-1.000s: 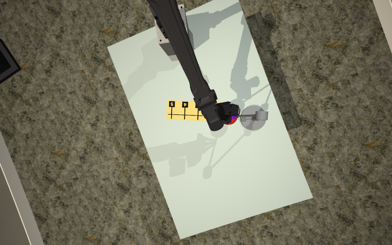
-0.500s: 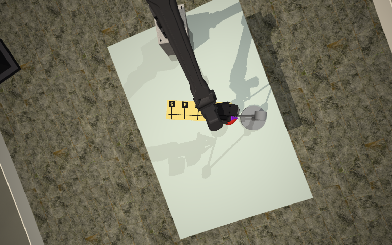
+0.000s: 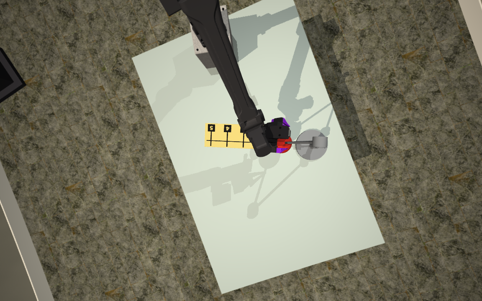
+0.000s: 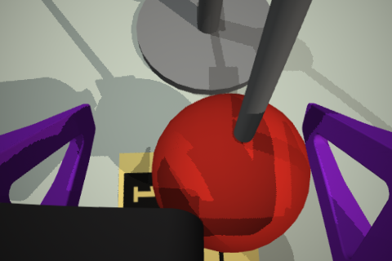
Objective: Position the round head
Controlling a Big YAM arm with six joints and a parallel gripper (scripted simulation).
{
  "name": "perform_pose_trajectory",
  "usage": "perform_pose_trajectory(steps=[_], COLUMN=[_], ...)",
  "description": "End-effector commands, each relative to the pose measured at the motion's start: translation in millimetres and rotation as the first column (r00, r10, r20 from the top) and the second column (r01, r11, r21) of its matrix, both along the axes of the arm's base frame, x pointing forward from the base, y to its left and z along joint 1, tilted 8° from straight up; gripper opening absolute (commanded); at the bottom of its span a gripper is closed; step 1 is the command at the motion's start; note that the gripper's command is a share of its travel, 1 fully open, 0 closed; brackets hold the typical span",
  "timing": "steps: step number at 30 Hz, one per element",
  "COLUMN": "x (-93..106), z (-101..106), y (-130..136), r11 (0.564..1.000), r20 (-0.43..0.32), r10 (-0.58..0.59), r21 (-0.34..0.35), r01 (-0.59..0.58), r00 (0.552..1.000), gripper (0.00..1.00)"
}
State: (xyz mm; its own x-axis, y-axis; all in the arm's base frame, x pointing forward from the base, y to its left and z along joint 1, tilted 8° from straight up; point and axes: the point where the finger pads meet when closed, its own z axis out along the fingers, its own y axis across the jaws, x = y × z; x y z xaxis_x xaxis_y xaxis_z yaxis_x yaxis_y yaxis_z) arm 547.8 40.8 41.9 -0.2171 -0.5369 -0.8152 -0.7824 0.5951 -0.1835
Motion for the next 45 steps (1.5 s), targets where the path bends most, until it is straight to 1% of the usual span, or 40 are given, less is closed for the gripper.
perform_pose_trajectory(steps=[1, 16, 33, 45], x=[19.3, 3.0, 5.0, 5.0], z=[45.0, 10.2, 24.9, 24.9], y=[-2.0, -0.1, -0.3, -0.3], r11=[1.000, 1.000, 1.000, 1.000], r20=[0.078, 0.018, 0.042, 0.042], r10=[-0.013, -0.001, -0.005, -0.005], r21=[0.008, 0.001, 0.001, 0.001], r01=[0.013, 0.001, 0.005, 0.005], r00=[0.997, 1.000, 0.999, 0.999], gripper=[1.00, 1.00, 1.00, 1.00])
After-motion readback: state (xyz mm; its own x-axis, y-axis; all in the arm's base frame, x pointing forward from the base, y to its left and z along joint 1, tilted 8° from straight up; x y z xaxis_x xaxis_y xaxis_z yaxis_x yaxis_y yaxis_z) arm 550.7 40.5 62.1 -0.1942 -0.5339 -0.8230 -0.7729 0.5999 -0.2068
